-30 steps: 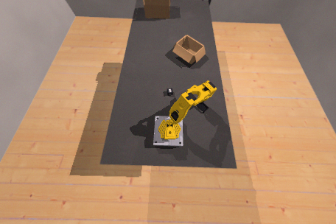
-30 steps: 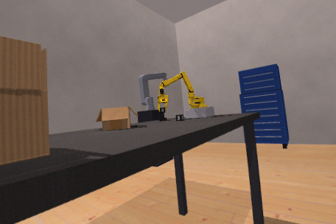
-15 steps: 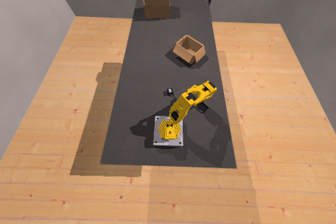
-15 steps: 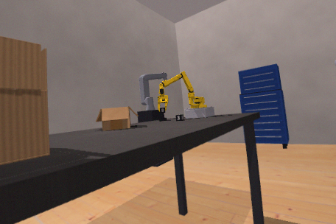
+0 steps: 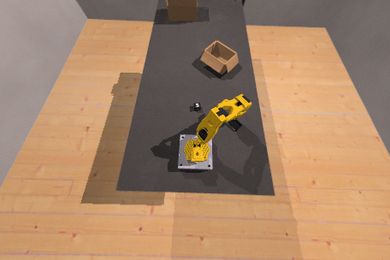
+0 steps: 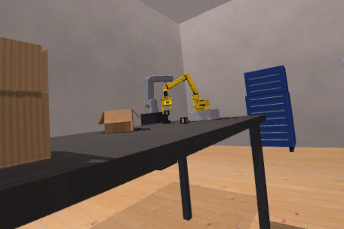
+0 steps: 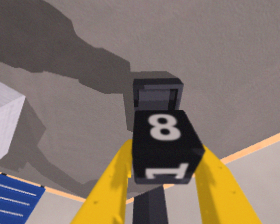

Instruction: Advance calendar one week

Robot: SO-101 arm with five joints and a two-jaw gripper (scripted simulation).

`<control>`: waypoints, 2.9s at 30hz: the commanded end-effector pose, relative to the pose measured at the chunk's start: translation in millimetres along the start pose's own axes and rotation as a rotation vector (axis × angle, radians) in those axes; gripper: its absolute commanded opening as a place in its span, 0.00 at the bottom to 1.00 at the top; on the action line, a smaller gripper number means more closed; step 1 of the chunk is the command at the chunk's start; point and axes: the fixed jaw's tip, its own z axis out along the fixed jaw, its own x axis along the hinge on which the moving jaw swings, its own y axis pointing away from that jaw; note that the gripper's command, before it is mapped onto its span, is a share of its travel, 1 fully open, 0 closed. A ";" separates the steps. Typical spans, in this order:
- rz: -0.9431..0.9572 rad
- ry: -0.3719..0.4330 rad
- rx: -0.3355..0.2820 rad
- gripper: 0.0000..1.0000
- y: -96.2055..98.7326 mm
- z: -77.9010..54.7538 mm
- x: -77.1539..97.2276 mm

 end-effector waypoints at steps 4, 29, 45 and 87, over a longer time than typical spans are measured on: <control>0.007 -0.002 -0.006 0.00 -0.1 1.7 1.7; -0.009 -0.002 -0.006 0.00 -3.3 1.7 2.3; -0.011 -0.002 -0.006 0.00 -3.1 7.6 2.3; -0.011 -0.002 -0.006 0.00 0.6 20.3 1.9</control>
